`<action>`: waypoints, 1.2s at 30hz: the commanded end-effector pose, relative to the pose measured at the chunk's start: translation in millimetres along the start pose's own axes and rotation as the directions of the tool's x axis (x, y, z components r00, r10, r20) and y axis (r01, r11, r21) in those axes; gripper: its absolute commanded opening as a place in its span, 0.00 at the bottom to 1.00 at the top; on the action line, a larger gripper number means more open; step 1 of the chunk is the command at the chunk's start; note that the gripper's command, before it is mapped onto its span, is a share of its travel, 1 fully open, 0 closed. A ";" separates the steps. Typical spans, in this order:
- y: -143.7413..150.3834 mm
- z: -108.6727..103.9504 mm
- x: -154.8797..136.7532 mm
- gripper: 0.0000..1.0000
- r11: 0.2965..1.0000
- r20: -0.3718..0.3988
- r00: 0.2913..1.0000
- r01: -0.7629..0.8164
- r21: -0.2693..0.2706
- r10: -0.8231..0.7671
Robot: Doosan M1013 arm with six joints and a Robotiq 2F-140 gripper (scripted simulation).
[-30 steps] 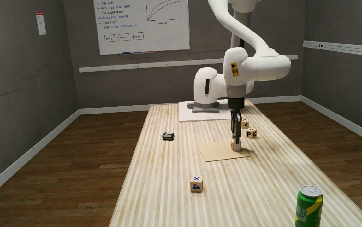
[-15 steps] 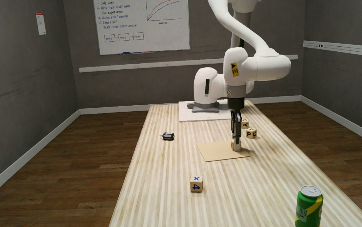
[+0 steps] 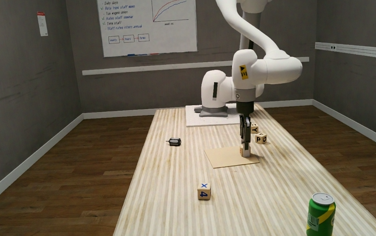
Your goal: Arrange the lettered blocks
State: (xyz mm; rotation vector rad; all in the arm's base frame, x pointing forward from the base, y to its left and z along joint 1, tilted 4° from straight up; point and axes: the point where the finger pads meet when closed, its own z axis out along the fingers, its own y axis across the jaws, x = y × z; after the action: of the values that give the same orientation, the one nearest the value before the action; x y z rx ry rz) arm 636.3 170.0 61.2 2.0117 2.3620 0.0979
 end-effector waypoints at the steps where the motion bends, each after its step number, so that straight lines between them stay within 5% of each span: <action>1: 0.5 -0.8 0.1 0.31 1.000 0.000 1.000 0.000 -0.001 0.000; 17: 0.5 -0.8 0.1 0.42 1.000 0.000 1.000 0.000 -0.001 0.000; 36: 0.5 -14.2 0.1 0.42 1.000 0.000 1.000 0.000 -0.001 0.000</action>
State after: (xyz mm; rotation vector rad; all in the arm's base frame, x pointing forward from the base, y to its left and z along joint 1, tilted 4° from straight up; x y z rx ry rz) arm 635.6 169.8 70.2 2.0118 2.3620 0.0976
